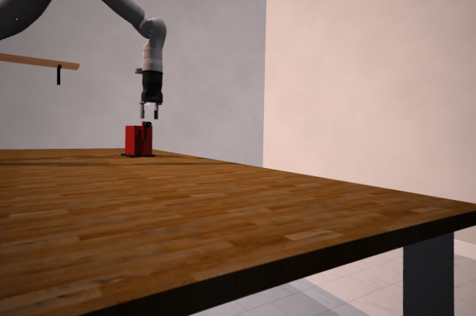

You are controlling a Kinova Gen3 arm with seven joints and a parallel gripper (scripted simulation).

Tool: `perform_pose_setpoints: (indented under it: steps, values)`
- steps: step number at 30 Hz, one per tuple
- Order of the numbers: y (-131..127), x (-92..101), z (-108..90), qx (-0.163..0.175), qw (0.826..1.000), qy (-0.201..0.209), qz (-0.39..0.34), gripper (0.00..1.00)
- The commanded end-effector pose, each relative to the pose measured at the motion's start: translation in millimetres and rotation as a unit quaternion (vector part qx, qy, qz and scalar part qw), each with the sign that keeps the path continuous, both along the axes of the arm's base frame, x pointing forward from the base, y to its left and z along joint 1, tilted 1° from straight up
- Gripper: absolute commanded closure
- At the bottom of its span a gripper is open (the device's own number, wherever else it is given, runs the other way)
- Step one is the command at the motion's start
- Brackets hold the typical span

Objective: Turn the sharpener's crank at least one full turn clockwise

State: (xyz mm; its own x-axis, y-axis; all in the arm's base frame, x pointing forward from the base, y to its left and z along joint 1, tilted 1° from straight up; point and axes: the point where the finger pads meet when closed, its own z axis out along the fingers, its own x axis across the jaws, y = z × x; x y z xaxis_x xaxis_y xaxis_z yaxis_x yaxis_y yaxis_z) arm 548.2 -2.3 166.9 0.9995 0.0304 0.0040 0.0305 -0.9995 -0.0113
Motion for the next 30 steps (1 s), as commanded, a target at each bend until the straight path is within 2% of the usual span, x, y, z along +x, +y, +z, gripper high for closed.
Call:
perform_pose_setpoints:
  steps: [1, 11, 30]
  values:
    - [-2, 3.1, -0.2, -0.003, 1.000, -0.004, -0.002, 0.03]
    - [-2, 3.0, -1.6, -0.003, 1.000, -0.003, -0.002, 0.03]
    - [-2, 1.2, -17.2, -0.003, 1.000, -0.002, 0.000, 0.03]
